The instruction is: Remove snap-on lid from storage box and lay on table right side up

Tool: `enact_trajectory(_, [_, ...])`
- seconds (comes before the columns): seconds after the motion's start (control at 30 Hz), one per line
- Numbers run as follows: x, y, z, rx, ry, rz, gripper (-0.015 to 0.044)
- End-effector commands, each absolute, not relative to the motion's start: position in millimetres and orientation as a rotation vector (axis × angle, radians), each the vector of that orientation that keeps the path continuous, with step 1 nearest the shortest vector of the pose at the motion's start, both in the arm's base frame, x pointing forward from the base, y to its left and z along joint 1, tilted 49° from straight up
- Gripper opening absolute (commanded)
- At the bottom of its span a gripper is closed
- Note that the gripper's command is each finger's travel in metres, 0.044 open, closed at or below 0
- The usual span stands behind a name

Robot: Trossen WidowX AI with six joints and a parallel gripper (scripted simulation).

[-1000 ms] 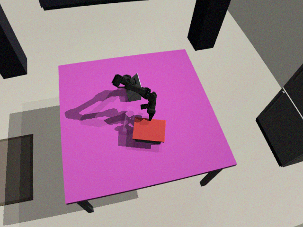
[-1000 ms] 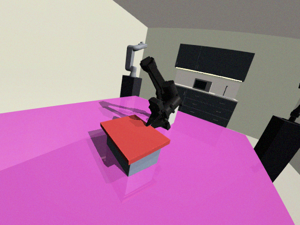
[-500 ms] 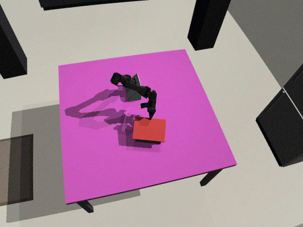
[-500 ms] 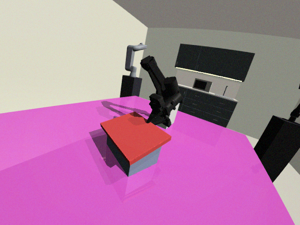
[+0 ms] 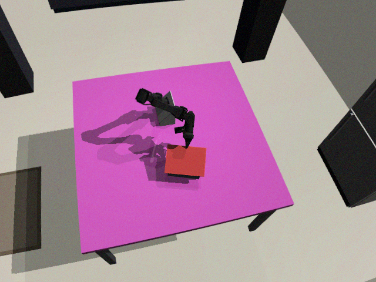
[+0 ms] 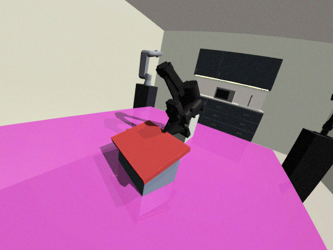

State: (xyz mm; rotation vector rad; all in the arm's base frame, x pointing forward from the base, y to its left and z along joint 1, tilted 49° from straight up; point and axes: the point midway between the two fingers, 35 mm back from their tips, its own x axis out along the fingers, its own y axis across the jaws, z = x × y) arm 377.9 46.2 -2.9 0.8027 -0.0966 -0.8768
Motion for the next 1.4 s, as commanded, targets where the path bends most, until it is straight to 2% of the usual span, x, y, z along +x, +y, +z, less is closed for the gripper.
enact_trajectory(0.0, [383,55,8,0.823,-0.11,-0.864,0.0])
enact_trajectory(1.37, [416,84,53,0.824,-0.11,-0.864,0.0])
